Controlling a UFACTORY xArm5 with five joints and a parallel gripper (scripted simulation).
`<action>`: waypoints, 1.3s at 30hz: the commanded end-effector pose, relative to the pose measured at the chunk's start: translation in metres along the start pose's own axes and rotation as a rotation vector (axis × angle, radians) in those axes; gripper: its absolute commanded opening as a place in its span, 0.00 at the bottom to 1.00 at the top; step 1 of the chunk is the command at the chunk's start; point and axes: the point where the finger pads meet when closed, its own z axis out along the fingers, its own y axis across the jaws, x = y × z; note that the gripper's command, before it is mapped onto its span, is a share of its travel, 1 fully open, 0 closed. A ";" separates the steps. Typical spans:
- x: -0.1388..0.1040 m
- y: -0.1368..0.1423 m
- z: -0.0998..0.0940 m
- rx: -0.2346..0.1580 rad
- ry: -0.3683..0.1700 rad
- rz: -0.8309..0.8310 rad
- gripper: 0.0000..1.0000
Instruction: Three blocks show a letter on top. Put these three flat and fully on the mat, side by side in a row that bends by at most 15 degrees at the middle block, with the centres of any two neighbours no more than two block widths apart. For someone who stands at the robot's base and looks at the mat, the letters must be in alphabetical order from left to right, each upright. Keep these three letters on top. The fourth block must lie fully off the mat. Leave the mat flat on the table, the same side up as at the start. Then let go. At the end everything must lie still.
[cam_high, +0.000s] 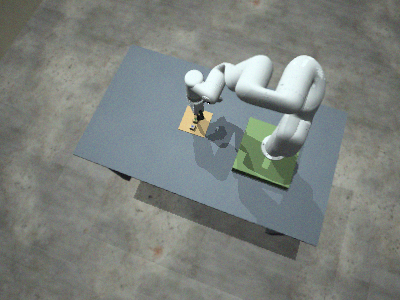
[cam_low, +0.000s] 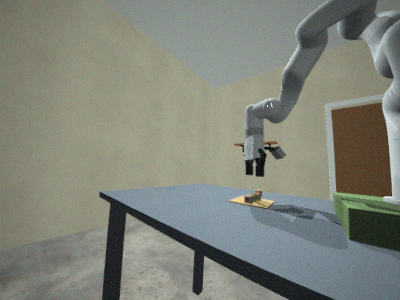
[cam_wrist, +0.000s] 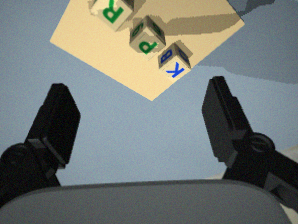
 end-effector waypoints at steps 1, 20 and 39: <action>0.000 -0.002 -0.001 0.002 -0.003 0.139 1.00; 0.005 -0.006 0.000 0.002 -0.003 0.619 1.00; 0.010 -0.010 0.002 0.001 -0.004 1.098 1.00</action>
